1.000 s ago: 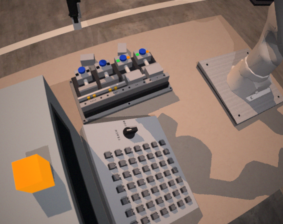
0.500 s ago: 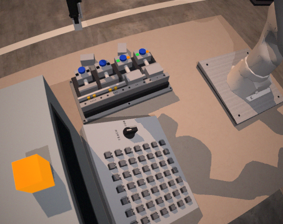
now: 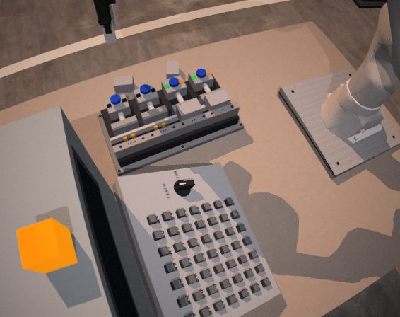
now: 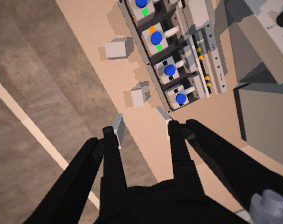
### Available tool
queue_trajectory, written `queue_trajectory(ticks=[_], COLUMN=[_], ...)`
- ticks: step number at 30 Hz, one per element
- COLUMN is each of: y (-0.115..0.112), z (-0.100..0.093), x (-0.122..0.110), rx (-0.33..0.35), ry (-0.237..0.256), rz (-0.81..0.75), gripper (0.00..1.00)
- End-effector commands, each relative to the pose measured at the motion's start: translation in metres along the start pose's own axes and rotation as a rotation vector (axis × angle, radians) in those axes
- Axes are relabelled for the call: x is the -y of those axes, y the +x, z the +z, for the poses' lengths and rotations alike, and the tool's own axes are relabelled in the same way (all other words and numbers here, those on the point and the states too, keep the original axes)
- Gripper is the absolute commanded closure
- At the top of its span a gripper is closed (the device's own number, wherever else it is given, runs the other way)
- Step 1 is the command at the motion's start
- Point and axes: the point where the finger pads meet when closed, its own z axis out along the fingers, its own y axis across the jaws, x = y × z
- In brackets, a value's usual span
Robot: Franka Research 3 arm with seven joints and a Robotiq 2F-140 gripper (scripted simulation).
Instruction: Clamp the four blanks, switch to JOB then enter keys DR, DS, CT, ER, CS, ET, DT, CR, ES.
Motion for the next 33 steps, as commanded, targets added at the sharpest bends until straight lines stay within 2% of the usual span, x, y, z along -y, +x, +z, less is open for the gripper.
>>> queue_trajectory(ticks=[1, 9, 16, 24, 26, 33], y=[0.000, 0.000, 0.000, 0.000, 0.000, 0.000], z=[0.001, 0.005, 0.019, 0.052, 0.052, 0.094], x=[-0.001, -0.001, -0.001, -0.001, -0.001, -0.002], rx=[-0.002, -0.002, -0.002, -0.002, -0.002, -0.002], ry=[-0.002, -0.002, -0.002, -0.002, -0.002, -0.002], rz=[0.006, 0.006, 0.006, 0.006, 0.006, 0.006], gripper=[0.60, 0.60, 0.60, 0.60, 0.60, 0.60])
